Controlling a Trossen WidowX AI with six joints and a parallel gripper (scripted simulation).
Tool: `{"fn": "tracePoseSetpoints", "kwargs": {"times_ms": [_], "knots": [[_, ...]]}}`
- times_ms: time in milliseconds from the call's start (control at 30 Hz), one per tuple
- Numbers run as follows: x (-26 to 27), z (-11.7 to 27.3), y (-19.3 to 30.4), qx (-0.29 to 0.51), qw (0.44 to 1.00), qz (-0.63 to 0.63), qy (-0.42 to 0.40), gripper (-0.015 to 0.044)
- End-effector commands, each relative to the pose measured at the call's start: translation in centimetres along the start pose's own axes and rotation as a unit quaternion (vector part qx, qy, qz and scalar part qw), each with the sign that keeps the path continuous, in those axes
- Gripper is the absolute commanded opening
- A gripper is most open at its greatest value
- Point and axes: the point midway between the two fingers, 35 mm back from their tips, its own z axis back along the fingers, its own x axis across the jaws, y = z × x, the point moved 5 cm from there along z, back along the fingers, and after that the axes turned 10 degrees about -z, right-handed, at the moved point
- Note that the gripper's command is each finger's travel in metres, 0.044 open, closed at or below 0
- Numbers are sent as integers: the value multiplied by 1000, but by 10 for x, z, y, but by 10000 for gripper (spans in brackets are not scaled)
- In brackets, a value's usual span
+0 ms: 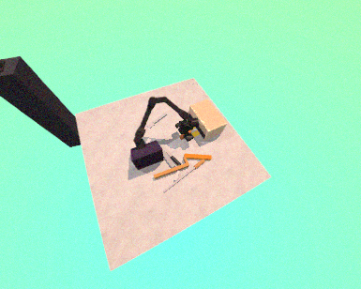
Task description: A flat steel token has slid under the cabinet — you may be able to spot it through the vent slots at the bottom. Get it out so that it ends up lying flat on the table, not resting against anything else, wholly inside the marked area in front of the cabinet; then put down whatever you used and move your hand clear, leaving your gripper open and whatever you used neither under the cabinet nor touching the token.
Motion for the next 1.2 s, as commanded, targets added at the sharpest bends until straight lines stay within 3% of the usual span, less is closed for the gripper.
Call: {"fn": "tracePoseSetpoints", "kwargs": {"times_ms": [0, 1167], "knots": [[-1, -1, 5, 0, 1000, 2, -1, 0], [-9, -1, 42, 1, 1000, 1, -1, 0]]}}
